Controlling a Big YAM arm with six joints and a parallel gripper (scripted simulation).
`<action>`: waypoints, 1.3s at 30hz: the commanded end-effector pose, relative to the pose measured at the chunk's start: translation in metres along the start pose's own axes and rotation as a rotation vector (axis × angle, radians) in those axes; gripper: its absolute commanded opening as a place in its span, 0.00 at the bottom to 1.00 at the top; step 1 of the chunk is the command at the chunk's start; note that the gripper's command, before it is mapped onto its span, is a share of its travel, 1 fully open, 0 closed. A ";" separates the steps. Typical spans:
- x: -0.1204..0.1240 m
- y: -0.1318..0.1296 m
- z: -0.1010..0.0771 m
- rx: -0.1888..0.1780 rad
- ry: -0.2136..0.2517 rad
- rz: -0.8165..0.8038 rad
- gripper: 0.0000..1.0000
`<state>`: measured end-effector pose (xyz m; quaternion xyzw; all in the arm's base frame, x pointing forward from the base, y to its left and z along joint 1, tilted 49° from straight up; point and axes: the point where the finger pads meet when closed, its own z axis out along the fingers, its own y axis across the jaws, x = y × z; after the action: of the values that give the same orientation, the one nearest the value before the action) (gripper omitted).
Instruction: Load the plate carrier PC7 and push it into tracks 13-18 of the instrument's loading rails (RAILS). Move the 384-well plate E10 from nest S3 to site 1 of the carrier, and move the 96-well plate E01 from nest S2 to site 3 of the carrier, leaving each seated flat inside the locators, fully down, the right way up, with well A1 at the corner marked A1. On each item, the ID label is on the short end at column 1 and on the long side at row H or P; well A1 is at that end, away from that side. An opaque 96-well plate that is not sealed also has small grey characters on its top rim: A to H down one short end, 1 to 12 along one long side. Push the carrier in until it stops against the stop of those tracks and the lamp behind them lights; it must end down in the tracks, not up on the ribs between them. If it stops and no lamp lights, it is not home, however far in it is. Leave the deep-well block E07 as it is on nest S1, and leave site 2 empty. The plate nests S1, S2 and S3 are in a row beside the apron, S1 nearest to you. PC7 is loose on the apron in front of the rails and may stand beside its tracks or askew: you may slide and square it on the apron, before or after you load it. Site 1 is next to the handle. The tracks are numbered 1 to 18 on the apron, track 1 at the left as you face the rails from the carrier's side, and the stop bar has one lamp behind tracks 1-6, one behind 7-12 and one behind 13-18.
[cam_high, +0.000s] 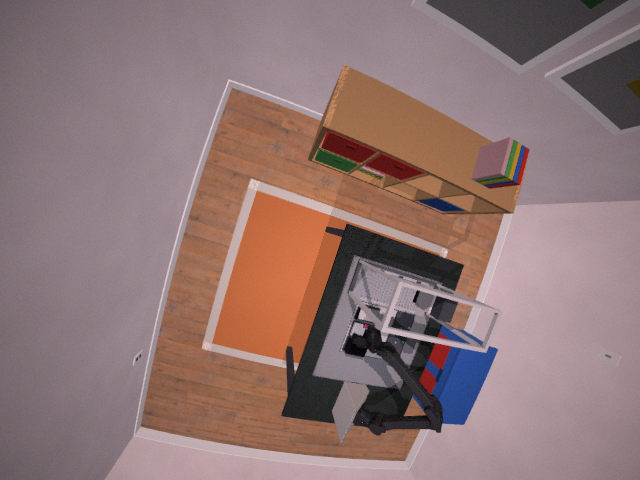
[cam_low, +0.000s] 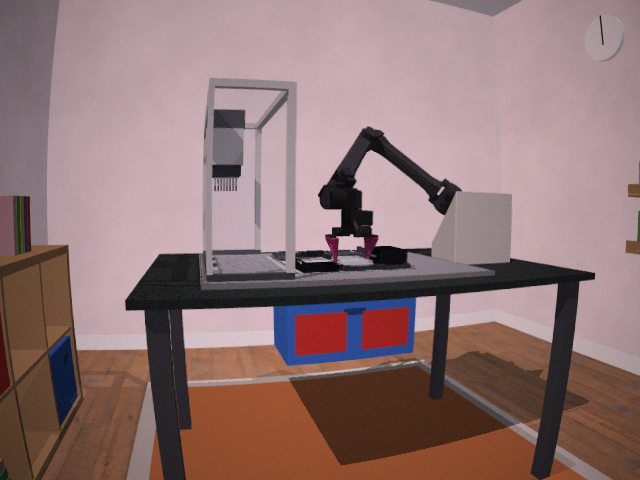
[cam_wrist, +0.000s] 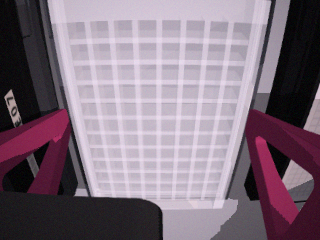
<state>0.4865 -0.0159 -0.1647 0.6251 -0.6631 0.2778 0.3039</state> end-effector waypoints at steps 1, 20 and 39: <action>-0.001 -0.013 -0.011 0.029 -0.011 0.012 1.00; -0.001 -0.012 -0.012 0.029 -0.011 0.012 0.00; -0.002 -0.023 -0.048 0.061 -0.023 0.028 0.00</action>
<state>0.4860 -0.0150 -0.1626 0.6242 -0.6647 0.2731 0.3065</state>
